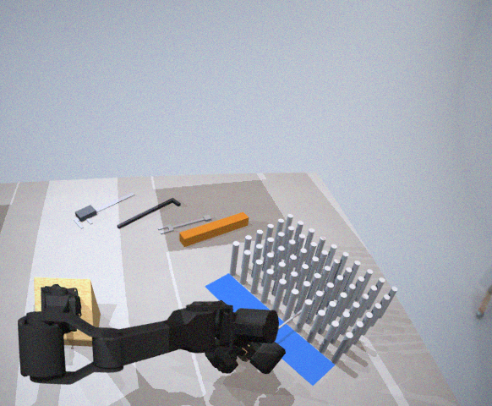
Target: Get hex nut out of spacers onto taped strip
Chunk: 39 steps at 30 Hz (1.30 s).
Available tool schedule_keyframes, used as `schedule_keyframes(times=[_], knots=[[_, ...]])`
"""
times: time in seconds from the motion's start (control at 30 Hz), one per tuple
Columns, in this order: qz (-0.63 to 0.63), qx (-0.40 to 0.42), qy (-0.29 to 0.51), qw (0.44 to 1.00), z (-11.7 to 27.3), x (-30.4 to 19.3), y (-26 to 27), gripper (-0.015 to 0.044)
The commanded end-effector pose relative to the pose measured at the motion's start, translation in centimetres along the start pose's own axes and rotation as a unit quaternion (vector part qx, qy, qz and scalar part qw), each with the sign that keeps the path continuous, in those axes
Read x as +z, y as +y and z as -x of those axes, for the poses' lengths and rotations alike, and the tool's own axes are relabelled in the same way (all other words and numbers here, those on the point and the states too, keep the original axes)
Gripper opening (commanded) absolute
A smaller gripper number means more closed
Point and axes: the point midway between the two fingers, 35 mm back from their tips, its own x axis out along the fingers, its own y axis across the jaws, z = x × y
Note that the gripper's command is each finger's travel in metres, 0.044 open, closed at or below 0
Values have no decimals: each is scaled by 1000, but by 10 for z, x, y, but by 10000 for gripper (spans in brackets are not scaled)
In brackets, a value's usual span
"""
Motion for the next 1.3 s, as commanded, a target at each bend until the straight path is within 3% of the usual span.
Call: schedule_keyframes(times=[0.0,1.27], knots=[[-4,5,4,1000,-1,-6,4,0],[-4,5,5,1000,-15,-27,4,0]])
